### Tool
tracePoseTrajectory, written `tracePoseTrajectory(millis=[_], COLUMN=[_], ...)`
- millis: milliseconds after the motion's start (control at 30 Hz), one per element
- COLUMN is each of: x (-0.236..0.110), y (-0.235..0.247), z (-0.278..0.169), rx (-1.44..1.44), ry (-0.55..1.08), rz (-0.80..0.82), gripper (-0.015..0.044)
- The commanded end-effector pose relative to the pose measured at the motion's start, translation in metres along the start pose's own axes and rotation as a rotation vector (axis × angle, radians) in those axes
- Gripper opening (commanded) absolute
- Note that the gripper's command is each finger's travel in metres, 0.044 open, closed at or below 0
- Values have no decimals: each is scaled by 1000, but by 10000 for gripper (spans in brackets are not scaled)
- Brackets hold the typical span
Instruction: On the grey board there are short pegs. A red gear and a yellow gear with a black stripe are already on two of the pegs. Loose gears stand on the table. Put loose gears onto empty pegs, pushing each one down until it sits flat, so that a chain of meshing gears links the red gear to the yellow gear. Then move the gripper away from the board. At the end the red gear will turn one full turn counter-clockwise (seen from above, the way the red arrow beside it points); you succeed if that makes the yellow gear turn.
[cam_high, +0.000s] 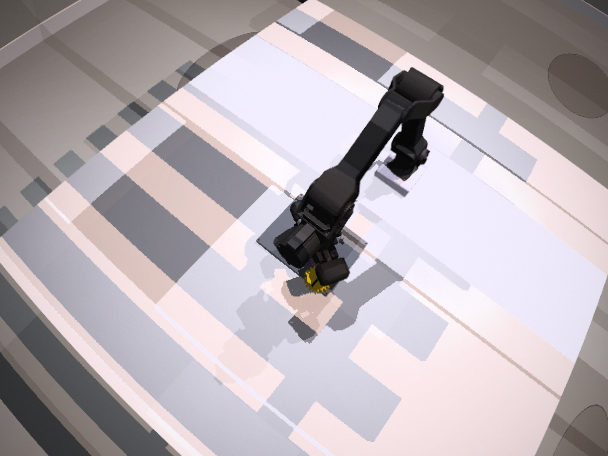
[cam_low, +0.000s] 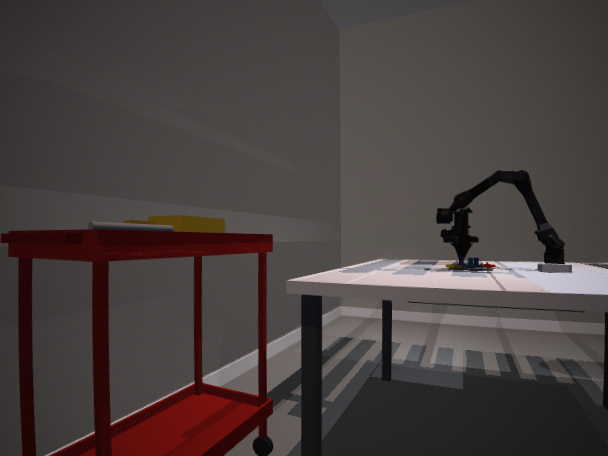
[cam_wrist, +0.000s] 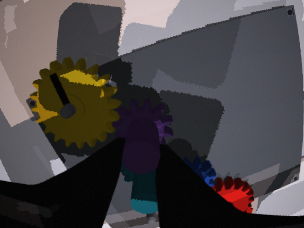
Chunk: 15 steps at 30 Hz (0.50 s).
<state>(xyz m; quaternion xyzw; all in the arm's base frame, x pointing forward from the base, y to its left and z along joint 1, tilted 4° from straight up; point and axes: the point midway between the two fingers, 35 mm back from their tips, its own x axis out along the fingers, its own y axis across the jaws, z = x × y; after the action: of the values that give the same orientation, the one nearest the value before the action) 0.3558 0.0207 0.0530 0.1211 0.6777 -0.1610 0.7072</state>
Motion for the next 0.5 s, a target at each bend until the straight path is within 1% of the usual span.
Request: tracePoseTrajectory(millis=[0,233,467], x=[2,3,3], y=[0,1,0], z=[1,0,-1], rx=[43,-51,-237], ry=[2,2,2], rz=[-1,-1,-1], gripper=[0,0,0])
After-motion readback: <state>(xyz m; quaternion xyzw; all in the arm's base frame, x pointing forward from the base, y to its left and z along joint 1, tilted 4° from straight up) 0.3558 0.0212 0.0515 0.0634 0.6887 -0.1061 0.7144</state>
